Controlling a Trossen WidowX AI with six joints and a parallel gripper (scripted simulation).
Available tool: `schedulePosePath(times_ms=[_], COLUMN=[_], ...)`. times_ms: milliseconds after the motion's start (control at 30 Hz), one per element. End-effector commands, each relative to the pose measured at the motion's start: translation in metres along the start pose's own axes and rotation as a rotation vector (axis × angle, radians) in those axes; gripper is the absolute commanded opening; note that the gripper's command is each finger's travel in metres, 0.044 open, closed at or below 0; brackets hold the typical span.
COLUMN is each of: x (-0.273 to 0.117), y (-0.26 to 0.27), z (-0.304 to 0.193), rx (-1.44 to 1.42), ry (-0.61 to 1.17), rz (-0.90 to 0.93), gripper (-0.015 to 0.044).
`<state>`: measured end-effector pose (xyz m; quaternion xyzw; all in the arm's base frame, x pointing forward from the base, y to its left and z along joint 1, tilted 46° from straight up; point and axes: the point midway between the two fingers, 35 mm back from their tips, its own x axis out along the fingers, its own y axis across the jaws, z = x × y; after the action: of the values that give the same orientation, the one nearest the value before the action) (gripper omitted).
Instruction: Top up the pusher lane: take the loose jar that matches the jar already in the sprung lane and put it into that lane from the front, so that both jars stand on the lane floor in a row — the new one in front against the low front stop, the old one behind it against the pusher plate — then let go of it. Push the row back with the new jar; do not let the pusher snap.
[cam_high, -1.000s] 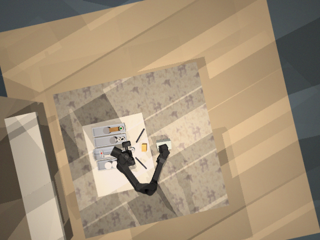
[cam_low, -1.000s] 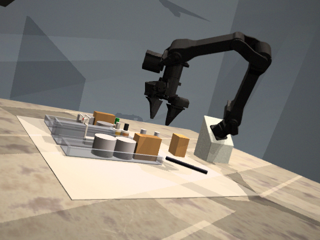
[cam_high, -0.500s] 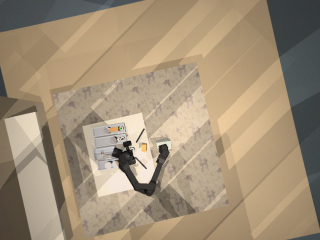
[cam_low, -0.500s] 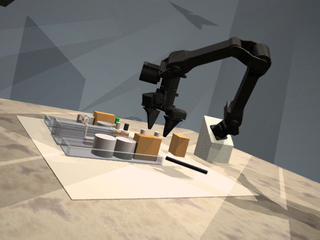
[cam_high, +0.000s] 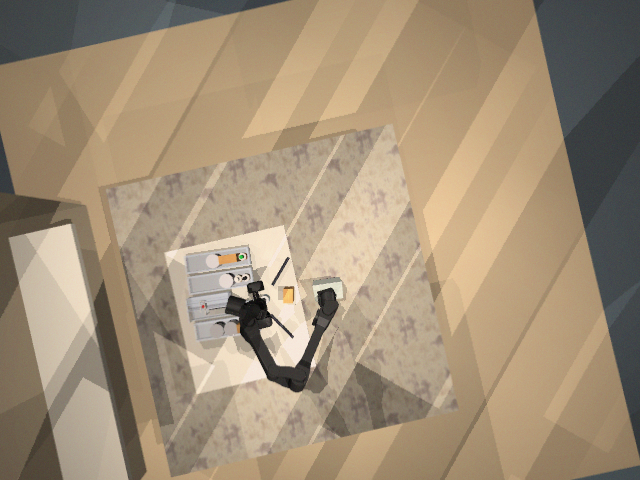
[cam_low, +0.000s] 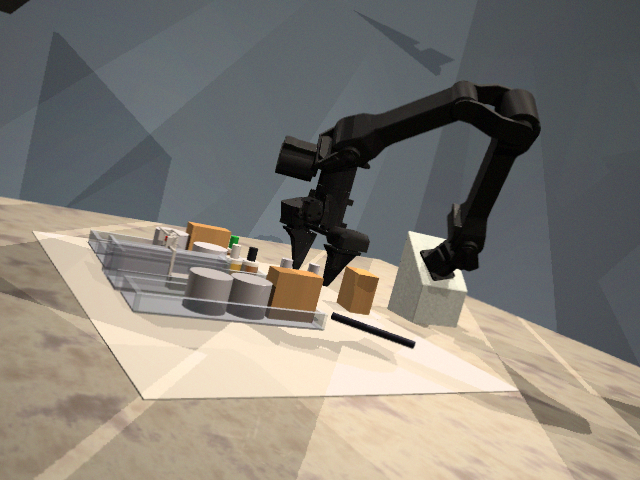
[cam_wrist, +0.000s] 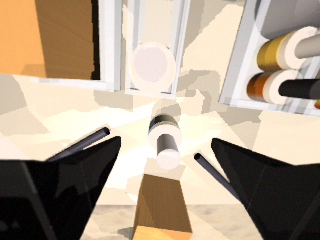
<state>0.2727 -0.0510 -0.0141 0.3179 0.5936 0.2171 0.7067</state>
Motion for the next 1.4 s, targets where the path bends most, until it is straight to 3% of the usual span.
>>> schedulePosePath(times_ms=[0, 233, 600, 800, 933, 1367], x=[0.01, 0.019, 0.019, 0.019, 0.014, -0.065], y=[0.0, 0.001, 0.001, 0.001, 0.0, 0.004], z=[-0.003, -0.003, -0.003, -0.003, -0.003, -0.002], rx=[0.012, 0.012, 0.012, 0.012, 0.011, 0.012], ry=[0.005, 0.005, 0.005, 0.005, 0.006, 0.007], rz=[0.01, 0.011, 0.011, 0.011, 0.009, 0.002], gripper=[0.044, 0.044, 0.0151, 0.0111, 0.0006, 0.0])
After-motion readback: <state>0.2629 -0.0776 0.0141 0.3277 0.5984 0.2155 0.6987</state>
